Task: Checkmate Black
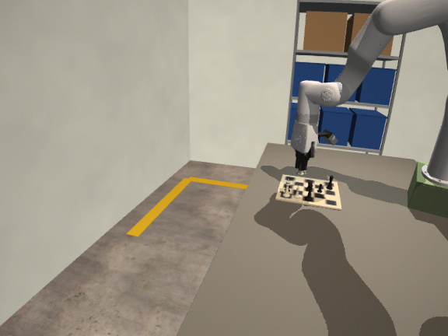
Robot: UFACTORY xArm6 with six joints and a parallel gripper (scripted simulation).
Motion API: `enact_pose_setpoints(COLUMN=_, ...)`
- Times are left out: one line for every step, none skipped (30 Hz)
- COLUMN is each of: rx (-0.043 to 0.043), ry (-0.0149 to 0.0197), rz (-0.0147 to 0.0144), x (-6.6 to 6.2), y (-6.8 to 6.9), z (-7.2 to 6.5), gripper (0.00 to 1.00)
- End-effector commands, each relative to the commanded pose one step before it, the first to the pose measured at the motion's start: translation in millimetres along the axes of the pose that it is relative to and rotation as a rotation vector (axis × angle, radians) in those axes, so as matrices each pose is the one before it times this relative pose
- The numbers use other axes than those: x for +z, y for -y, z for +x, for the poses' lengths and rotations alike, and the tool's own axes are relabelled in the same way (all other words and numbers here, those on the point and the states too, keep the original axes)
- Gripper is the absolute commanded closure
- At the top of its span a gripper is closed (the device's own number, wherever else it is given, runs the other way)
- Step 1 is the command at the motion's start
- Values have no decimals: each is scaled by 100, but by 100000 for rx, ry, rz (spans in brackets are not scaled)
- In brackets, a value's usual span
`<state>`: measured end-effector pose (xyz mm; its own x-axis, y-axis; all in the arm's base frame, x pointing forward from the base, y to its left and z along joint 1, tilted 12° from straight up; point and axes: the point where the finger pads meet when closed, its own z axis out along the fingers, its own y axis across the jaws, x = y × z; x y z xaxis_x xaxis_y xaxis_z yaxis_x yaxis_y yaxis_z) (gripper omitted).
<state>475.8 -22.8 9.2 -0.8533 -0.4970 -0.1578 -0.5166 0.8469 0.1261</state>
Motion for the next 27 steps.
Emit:
enact_pose_setpoints(rx=-49, ry=221, rz=126, x=-3364, y=-7, z=-114, gripper=100)
enact_pose_setpoints(rx=0, ry=0, rz=0, x=-426, y=0, z=0, gripper=100)
enact_pose_setpoints(rx=0, ry=0, rz=0, x=-319, y=0, z=0, gripper=100)
enact_pose_setpoints(rx=0, ry=0, rz=0, x=-215, y=0, z=0, gripper=100)
enact_pose_setpoints(rx=0, ry=-1, rz=1, x=-121, y=0, z=1, gripper=100)
enact_pose_setpoints(rx=0, ry=0, rz=0, x=-49, y=0, z=0, gripper=100)
enact_pose_setpoints(rx=0, ry=0, rz=0, x=-7, y=0, z=0, gripper=100)
enact_pose_setpoints(rx=0, ry=0, rz=0, x=0, y=0, z=0, gripper=100)
enact_pose_setpoints(rx=0, ry=0, rz=0, x=0, y=0, z=0, gripper=100)
enact_pose_setpoints(rx=0, ry=0, rz=0, x=0, y=0, z=0, gripper=100)
enact_pose_setpoints(rx=0, ry=0, rz=0, x=0, y=0, z=0, gripper=100)
enact_pose_setpoints(rx=0, ry=0, rz=0, x=0, y=0, z=0, gripper=100)
enact_pose_setpoints(rx=0, ry=0, rz=0, x=0, y=0, z=0, gripper=100)
enact_pose_setpoints(rx=0, ry=0, rz=0, x=0, y=0, z=0, gripper=100)
enact_pose_setpoints(rx=0, ry=0, rz=0, x=0, y=0, z=0, gripper=100)
enact_pose_setpoints(rx=-110, ry=0, rz=0, x=0, y=-7, z=0, gripper=100)
enact_pose_setpoints(rx=-705, ry=0, rz=0, x=-1, y=-43, z=3, gripper=100)
enact_pose_setpoints(rx=-1718, ry=-1, rz=0, x=-3, y=-105, z=7, gripper=100)
enact_pose_setpoints(rx=-2980, ry=-1, rz=1, x=-5, y=-182, z=10, gripper=100)
enact_pose_setpoints(rx=-4340, ry=-2, rz=1, x=-8, y=-265, z=8, gripper=100)
enact_pose_setpoints(rx=-5669, ry=-3, rz=1, x=-9, y=-346, z=-1, gripper=100)
enact_pose_setpoints(rx=-6861, ry=-3, rz=1, x=-10, y=-418, z=-20, gripper=100)
enact_pose_setpoints(rx=-7830, ry=-4, rz=1, x=-10, y=-474, z=-49, gripper=100)
enact_pose_setpoints(rx=-6251, ry=-36, rz=5, x=-9, y=-509, z=-85, gripper=100)
enact_pose_setpoints(rx=0, ry=0, rz=0, x=0, y=0, z=0, gripper=100)
enact_pose_setpoints(rx=0, ry=0, rz=0, x=0, y=0, z=0, gripper=100)
enact_pose_setpoints(rx=-11124, ry=29, rz=0, x=-8, y=-524, z=-113, gripper=100)
